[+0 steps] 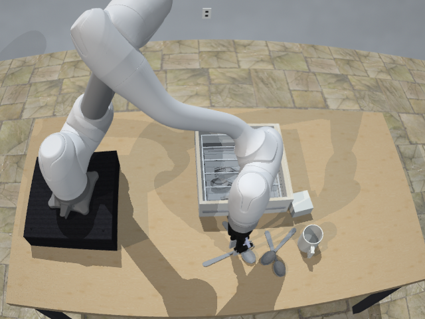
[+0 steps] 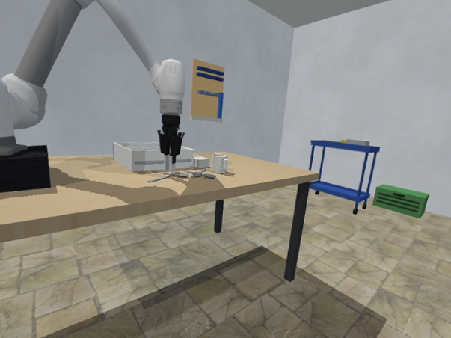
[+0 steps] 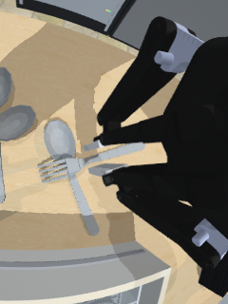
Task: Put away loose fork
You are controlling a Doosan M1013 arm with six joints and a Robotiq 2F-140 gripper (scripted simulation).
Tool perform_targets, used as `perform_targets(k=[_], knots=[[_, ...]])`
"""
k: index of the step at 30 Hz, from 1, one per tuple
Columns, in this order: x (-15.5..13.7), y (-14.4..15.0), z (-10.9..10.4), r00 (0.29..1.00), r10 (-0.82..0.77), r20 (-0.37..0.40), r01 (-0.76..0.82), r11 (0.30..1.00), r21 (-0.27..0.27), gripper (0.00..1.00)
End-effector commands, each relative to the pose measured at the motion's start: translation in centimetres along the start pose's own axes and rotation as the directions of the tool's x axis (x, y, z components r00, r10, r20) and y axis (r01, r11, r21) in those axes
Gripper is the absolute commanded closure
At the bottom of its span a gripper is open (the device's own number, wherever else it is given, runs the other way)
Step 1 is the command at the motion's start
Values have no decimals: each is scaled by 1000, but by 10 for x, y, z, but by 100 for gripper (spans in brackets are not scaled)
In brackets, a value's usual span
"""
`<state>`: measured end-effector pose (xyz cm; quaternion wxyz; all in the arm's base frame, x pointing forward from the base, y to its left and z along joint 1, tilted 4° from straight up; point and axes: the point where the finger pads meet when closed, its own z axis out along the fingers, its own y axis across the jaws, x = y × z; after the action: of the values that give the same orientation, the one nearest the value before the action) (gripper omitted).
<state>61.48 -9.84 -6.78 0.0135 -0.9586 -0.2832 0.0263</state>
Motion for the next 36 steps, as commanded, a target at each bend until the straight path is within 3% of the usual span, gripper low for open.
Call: perform_targets(k=[1,36], knots=[[0,-4,5,1000,-8,3,8,1000,3,84],[-1,-7,5,1000,-8,3,8,1000,3,84]])
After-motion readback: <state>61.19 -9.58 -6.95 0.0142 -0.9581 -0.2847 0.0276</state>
